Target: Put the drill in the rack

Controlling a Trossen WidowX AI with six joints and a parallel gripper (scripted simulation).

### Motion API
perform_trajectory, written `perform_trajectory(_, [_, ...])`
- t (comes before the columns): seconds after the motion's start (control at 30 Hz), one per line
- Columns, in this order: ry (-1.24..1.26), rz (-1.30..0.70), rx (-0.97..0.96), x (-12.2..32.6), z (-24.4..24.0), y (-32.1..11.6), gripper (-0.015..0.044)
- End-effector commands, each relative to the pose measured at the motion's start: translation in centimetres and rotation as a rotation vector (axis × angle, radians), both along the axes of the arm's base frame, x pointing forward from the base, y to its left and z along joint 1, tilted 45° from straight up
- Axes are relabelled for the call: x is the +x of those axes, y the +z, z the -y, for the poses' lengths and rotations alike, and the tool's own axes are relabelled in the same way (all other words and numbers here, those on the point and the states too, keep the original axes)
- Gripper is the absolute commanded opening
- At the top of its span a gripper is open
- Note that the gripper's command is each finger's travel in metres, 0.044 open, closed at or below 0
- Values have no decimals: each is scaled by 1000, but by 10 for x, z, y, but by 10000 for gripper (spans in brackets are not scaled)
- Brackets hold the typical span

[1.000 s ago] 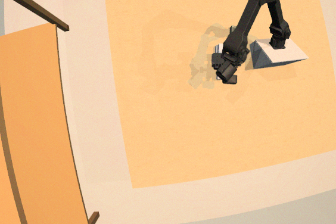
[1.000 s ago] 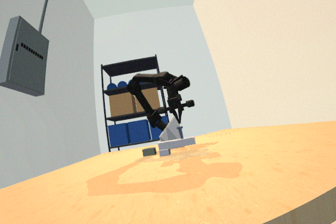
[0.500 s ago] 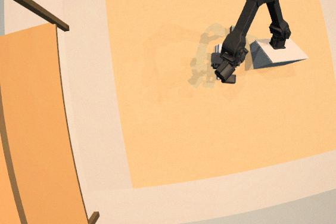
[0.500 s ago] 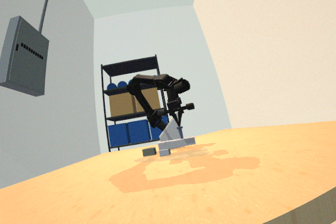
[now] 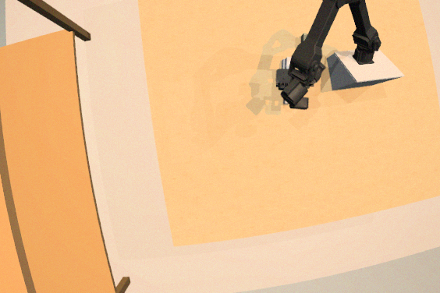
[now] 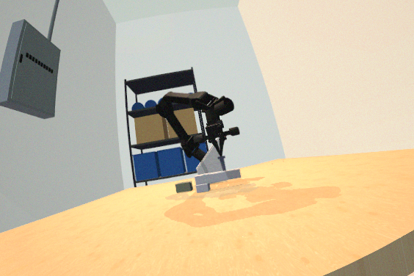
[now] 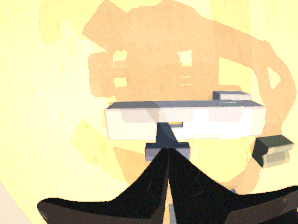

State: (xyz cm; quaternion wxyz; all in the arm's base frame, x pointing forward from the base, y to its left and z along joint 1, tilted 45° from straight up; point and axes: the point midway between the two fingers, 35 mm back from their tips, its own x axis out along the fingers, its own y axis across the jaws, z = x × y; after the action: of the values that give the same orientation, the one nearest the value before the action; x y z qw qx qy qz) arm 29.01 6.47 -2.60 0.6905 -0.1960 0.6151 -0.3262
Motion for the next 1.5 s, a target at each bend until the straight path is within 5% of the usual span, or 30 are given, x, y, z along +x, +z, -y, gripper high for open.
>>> perform_trajectory(0.0, [-5, -9, -3, 0, 5, -5, 0])
perform_trajectory(1.47, [-5, -9, -3, -6, 14, -15, 0])
